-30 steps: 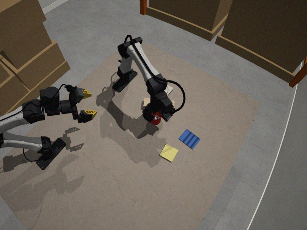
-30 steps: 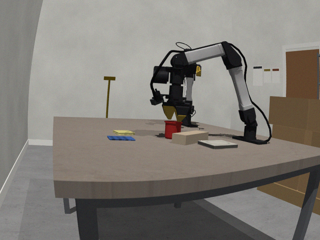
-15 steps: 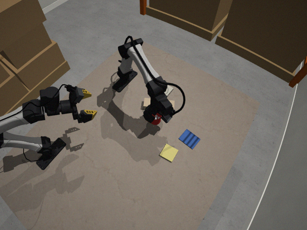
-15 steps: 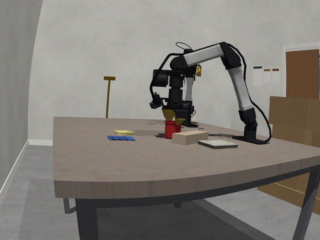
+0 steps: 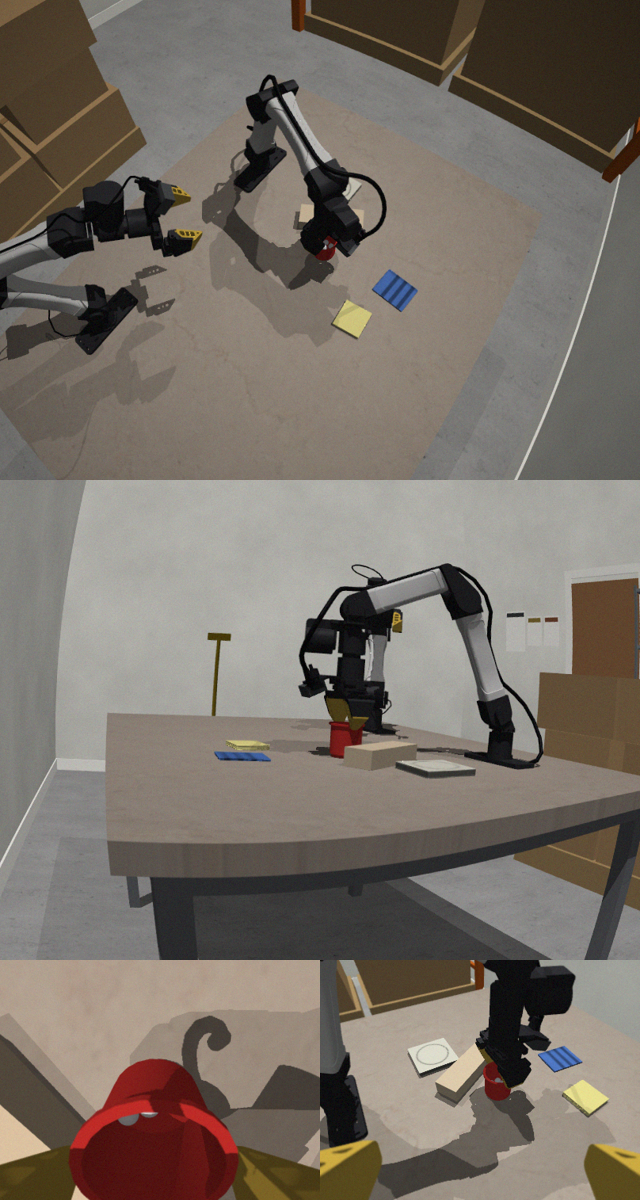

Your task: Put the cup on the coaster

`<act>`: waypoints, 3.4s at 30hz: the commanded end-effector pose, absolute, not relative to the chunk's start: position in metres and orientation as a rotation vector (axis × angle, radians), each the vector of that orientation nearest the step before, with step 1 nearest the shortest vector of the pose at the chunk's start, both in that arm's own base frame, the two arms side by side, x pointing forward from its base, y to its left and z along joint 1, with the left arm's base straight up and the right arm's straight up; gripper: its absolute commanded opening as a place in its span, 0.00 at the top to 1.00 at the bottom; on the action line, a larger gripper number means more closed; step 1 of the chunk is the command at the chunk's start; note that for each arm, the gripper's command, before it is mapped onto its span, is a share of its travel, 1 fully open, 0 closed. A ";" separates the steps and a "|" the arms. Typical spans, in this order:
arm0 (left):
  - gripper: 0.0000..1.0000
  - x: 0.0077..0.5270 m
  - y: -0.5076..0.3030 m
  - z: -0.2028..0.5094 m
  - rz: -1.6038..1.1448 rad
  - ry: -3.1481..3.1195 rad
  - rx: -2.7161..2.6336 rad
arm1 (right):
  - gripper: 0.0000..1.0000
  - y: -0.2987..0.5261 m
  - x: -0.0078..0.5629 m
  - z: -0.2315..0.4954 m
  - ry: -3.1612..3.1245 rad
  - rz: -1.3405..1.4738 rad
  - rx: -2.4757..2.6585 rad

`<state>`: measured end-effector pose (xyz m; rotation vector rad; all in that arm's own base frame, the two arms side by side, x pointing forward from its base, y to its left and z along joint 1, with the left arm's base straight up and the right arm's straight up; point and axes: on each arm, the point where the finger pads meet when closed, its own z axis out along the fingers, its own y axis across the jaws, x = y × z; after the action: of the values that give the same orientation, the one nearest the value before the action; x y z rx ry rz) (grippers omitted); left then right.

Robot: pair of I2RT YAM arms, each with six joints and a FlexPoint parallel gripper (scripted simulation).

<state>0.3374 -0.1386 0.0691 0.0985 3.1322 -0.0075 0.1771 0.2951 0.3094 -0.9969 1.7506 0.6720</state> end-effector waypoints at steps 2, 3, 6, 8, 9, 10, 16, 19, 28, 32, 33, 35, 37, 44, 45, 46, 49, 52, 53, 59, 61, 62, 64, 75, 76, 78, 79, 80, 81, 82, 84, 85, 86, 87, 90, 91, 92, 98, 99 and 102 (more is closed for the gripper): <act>0.44 0.337 -0.140 0.068 -0.004 3.135 0.106 | 0.00 0.294 0.177 0.322 1.728 0.682 -0.977; 0.55 0.338 -0.140 0.074 -0.006 3.132 0.106 | 0.00 0.294 0.177 0.322 1.728 0.682 -0.977; 0.44 0.338 -0.140 0.078 -0.006 3.132 0.106 | 0.00 0.294 0.177 0.322 1.728 0.682 -0.977; 0.36 0.338 -0.140 0.087 -0.006 3.132 0.107 | 0.00 0.294 0.177 0.322 1.728 0.682 -0.977; 0.36 0.338 -0.140 0.099 -0.015 3.116 0.106 | 0.00 0.294 0.177 0.322 1.728 0.682 -0.977; 0.36 0.338 -0.140 0.109 -0.018 3.111 0.106 | 0.00 0.294 0.177 0.322 1.728 0.682 -0.977; 0.36 0.337 -0.140 0.148 -0.006 3.132 0.108 | 0.00 0.294 0.177 0.322 1.728 0.682 -0.977; 0.36 0.338 -0.140 0.149 0.002 3.146 0.109 | 0.00 0.294 0.177 0.322 1.728 0.682 -0.977; 0.36 0.337 -0.121 0.154 -0.038 3.066 0.194 | 0.00 0.317 0.179 0.341 1.666 0.722 -0.971; 0.36 0.319 -0.082 0.151 -0.045 3.055 0.234 | 0.00 0.357 0.180 0.344 1.645 0.754 -1.012; 0.36 0.313 -0.070 0.150 -0.045 3.053 0.239 | 0.00 0.369 0.180 0.344 1.641 0.763 -1.024; 0.36 0.302 -0.047 0.148 -0.044 3.050 0.244 | 0.00 0.389 0.179 0.342 1.634 0.777 -1.047; 0.36 0.291 -0.027 0.147 -0.045 3.047 0.242 | 0.00 0.407 0.177 0.339 1.629 0.789 -1.067; 0.36 0.268 0.020 0.143 -0.045 3.040 0.214 | 0.00 0.445 0.172 0.329 1.621 0.811 -1.112; 0.36 0.264 0.027 0.142 -0.044 3.038 0.205 | 0.00 0.450 0.171 0.327 1.620 0.814 -1.118; 0.36 0.261 0.033 0.142 -0.044 3.037 0.198 | 0.00 0.453 0.170 0.325 1.620 0.816 -1.123; 0.36 0.255 0.047 0.141 -0.043 3.036 0.174 | 0.00 0.460 0.168 0.322 1.622 0.818 -1.134; 0.36 0.249 0.059 0.138 -0.047 3.044 0.141 | 0.00 0.464 0.170 0.316 1.634 0.811 -1.141; 0.36 0.248 0.061 0.137 -0.048 3.048 0.133 | 0.00 0.464 0.170 0.316 1.634 0.811 -1.141; 0.36 0.247 0.065 0.137 -0.046 3.046 0.095 | 0.00 0.460 0.169 0.324 1.620 0.818 -1.131; 0.36 0.247 0.065 0.137 -0.046 3.046 0.096 | 0.00 0.460 0.169 0.324 1.620 0.818 -1.131; 0.36 0.246 0.065 0.137 -0.044 3.046 0.107 | 0.00 0.460 0.169 0.324 1.620 0.818 -1.131; 0.36 0.246 0.066 0.131 -0.039 3.048 0.107 | 0.00 0.460 0.169 0.324 1.620 0.818 -1.131; 0.36 0.246 0.066 0.090 -0.051 3.072 0.102 | 0.00 0.458 0.168 0.313 1.645 0.805 -1.148; 0.36 0.246 0.066 0.088 -0.051 3.072 0.102 | 0.00 0.458 0.168 0.313 1.645 0.805 -1.148; 0.36 0.246 0.066 0.085 -0.051 3.072 0.102 | 0.00 0.458 0.168 0.313 1.645 0.805 -1.148; 0.36 0.246 0.066 0.084 -0.051 3.072 0.101 | 0.00 0.458 0.168 0.313 1.645 0.805 -1.148; 0.36 0.246 0.066 0.083 -0.051 3.072 0.101 | 0.00 0.458 0.168 0.313 1.645 0.805 -1.148; 0.36 0.246 0.066 0.082 -0.051 3.072 0.101 | 0.00 0.458 0.168 0.313 1.645 0.805 -1.148; 0.36 0.246 0.066 0.081 -0.051 3.072 0.101 | 0.00 0.458 0.168 0.313 1.645 0.805 -1.148; 0.36 0.246 0.066 0.080 -0.051 3.072 0.101 | 0.00 0.458 0.168 0.313 1.645 0.805 -1.148; 0.36 0.246 0.066 0.080 -0.051 3.072 0.101 | 0.00 0.458 0.168 0.313 1.645 0.805 -1.148; 0.36 0.246 0.066 0.080 -0.051 3.072 0.101 | 0.00 0.458 0.168 0.313 1.645 0.805 -1.148; 0.36 0.246 0.066 0.080 -0.051 3.072 0.101 | 0.00 0.458 0.168 0.313 1.645 0.805 -1.148; 0.36 0.246 0.066 0.079 -0.051 3.072 0.101 | 0.00 0.458 0.168 0.313 1.645 0.805 -1.148; 0.36 0.246 0.066 0.078 -0.051 3.072 0.101 | 0.00 0.458 0.168 0.313 1.645 0.805 -1.148; 0.36 0.246 0.066 0.077 -0.051 3.072 0.101 | 0.00 0.458 0.168 0.313 1.645 0.805 -1.148; 0.36 0.248 0.067 0.088 -0.043 3.057 0.101 | 0.00 0.458 0.168 0.313 1.645 0.805 -1.148; 0.36 0.248 0.067 0.088 -0.043 3.057 0.101 | 0.00 0.458 0.168 0.313 1.645 0.805 -1.148; 0.02 0.248 0.067 0.088 -0.043 3.057 0.101 | 0.00 0.458 0.168 0.313 1.645 0.805 -1.148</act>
<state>0.2459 0.0650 0.0858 0.1078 3.0634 -0.0360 0.1674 0.4575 0.2924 -1.1790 1.6825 0.7839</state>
